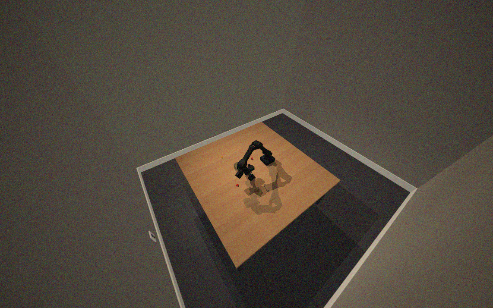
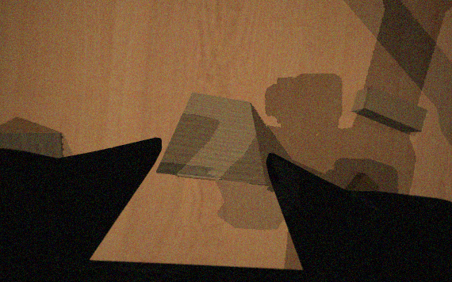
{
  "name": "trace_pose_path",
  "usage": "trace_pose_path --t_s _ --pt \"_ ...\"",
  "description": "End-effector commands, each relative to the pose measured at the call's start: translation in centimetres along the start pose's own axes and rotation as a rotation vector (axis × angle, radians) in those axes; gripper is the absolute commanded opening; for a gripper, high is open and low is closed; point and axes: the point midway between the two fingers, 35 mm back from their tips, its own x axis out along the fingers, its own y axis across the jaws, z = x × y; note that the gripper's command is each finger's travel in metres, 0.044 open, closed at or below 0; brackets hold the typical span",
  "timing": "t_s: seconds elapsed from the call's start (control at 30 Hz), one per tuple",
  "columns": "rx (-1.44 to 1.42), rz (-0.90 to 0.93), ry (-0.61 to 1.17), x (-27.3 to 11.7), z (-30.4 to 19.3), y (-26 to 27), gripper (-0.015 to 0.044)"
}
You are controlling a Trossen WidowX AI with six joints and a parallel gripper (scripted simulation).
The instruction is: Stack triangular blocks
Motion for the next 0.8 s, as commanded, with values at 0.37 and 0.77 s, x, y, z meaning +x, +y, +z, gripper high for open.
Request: trace_pose_path --t_s 0.37,0.77 --pt "0.002 0.003 -0.021 2.5 0.2 0.0 0.044" --pt "0.002 0.003 -0.021 2.5 0.2 0.0 0.0269"
